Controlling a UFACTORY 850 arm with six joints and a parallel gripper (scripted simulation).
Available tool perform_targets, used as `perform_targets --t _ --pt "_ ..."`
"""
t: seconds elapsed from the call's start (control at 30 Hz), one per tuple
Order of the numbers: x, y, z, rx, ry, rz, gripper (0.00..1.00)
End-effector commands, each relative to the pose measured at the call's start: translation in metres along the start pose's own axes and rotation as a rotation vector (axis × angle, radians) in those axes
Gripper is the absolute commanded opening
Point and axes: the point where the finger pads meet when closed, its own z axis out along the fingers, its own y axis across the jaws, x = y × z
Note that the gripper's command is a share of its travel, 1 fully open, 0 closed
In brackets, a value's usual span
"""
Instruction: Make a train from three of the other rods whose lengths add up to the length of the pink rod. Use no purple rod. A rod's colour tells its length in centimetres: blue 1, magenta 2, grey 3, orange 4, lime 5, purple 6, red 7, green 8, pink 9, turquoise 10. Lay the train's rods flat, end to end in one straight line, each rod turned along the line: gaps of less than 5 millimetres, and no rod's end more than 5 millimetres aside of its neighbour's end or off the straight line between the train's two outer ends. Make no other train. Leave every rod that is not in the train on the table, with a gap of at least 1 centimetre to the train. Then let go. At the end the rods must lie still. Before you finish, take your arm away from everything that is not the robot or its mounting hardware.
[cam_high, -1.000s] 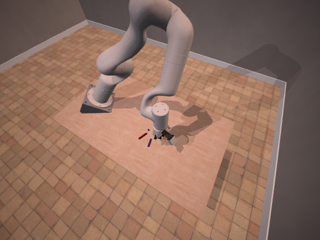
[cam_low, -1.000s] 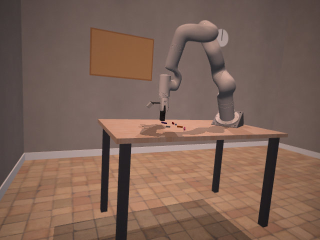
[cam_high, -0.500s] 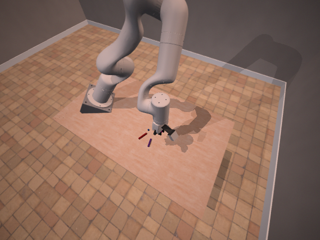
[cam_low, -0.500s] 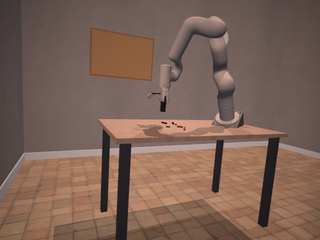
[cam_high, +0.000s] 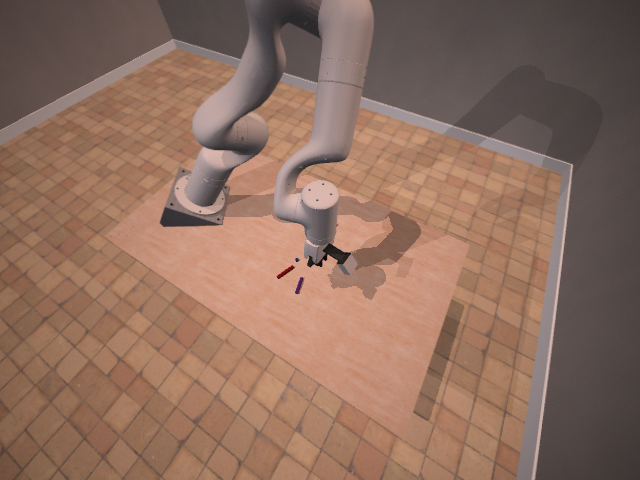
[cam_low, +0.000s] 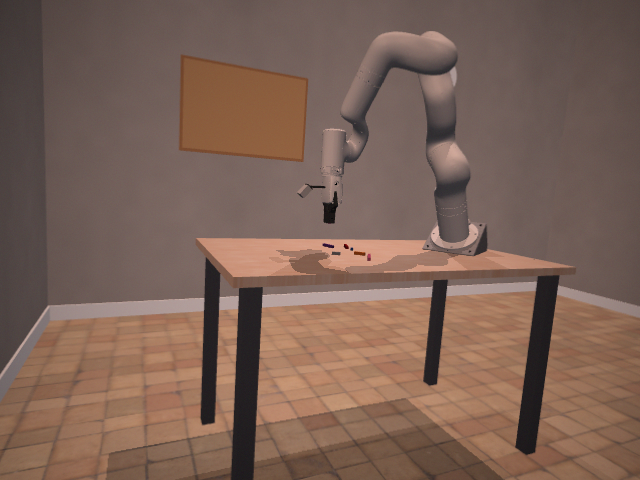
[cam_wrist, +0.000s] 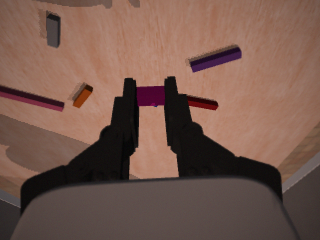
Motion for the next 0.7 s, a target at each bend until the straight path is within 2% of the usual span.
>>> perform_targets --t 0.0,0.3,0.37,0.43,0.67 --pt "-0.016 -0.012 -0.002 0.001 0.007 -0.168 0.15" --pt "-0.047 -0.033 -0.002 0.0 0.008 -0.477 0.15" --pt "-0.047 -0.033 -0.002 0.0 0.008 -0.477 0.15" --pt "-0.06 -0.04 -0.002 0.0 0.007 -0.595 0.15" --pt "-0.084 -0.052 -0.001 -0.001 0.007 -0.808 0.15"
